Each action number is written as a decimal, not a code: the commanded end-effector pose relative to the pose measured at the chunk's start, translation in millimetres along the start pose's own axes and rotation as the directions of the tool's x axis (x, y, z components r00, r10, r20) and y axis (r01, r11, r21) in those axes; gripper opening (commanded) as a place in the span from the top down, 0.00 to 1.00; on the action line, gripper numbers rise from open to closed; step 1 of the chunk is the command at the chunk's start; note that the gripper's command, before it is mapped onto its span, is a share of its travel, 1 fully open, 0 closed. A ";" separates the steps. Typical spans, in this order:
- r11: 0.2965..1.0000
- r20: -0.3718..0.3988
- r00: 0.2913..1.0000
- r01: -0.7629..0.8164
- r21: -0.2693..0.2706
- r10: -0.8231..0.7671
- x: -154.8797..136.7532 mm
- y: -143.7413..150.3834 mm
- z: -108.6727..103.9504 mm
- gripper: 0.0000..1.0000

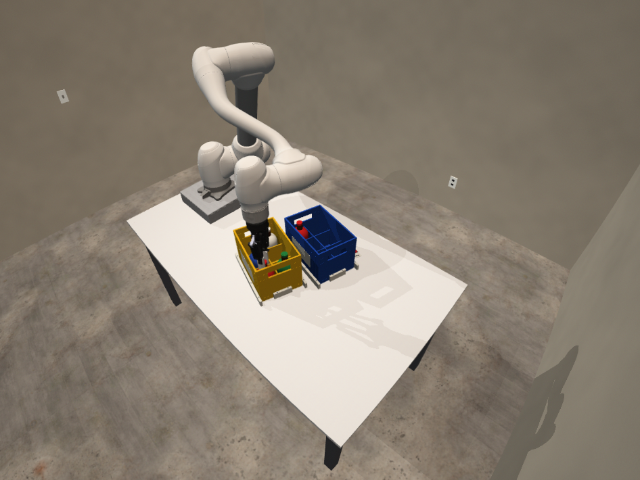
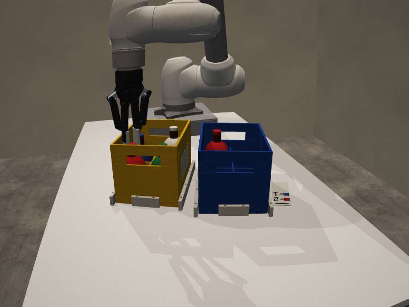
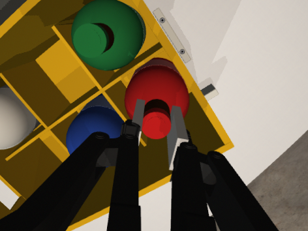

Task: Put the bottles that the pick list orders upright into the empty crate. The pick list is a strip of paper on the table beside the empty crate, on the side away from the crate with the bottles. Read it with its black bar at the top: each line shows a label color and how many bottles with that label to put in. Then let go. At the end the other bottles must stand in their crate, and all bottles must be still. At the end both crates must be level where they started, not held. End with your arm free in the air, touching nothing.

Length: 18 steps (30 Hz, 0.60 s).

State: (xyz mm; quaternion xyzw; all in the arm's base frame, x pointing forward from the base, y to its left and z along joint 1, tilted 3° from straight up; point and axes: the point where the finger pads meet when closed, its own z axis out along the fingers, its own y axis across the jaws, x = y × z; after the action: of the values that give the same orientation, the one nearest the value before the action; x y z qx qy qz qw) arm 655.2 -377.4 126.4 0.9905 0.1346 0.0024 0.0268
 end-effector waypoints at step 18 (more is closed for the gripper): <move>1.000 0.000 1.000 0.000 0.000 0.000 0.0 0.0 -18.5 1.00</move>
State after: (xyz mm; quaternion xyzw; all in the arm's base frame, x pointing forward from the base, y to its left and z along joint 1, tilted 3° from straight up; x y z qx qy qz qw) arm 655.0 -376.6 142.7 0.9905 0.1346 0.0025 0.0269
